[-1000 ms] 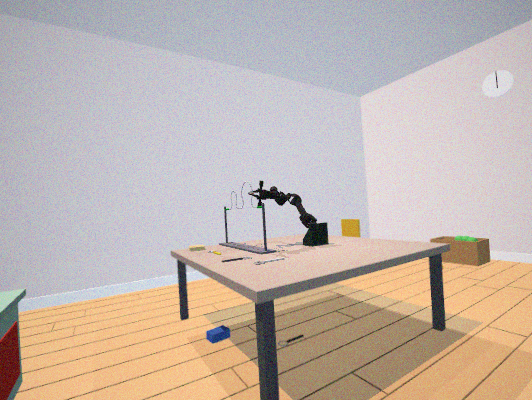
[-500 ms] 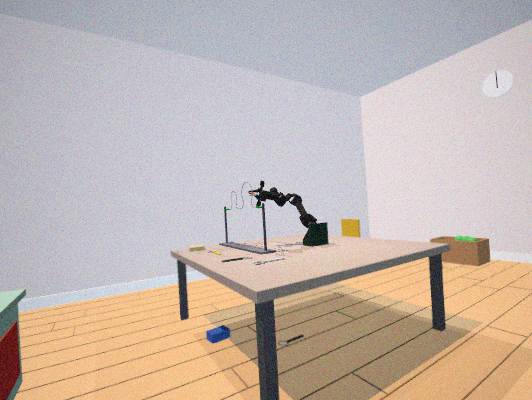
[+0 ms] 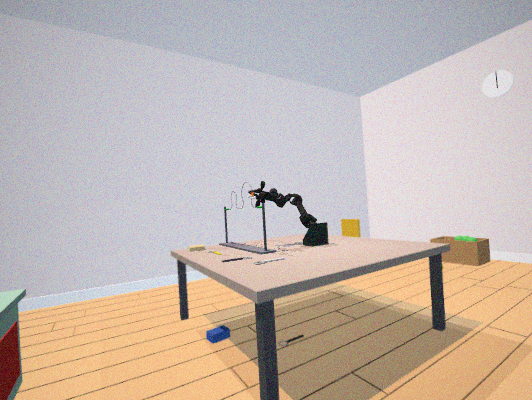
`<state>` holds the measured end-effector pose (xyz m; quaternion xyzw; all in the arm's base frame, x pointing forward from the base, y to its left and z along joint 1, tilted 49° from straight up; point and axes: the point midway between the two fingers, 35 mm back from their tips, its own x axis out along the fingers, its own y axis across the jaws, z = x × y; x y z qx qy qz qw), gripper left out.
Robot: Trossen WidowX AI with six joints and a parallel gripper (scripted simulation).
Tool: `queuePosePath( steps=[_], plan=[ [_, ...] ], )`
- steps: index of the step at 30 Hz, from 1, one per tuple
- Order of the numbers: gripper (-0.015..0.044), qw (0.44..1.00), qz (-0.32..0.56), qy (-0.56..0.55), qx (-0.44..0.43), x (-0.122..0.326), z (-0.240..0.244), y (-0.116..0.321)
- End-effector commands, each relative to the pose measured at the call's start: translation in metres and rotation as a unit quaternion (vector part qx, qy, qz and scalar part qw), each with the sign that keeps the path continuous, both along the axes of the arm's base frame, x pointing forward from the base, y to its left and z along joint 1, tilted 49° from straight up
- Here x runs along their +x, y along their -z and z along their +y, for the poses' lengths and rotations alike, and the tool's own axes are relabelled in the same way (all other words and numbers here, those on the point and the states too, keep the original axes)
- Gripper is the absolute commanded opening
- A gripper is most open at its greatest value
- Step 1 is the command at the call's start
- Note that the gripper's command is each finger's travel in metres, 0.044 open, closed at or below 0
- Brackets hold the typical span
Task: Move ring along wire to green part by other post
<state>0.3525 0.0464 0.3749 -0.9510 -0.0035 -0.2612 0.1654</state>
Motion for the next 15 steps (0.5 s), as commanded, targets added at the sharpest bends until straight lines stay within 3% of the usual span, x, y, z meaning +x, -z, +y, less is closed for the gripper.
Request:
queuePosePath(
  steps=[1,15],
  plan=[
    [-0.015,1.0,0.001,0.0,-0.012,0.0,-0.002,0.001],
    [-0.015,0.999,-0.001,0.0,0.039,-0.001,-0.026,0.009]
  ],
)
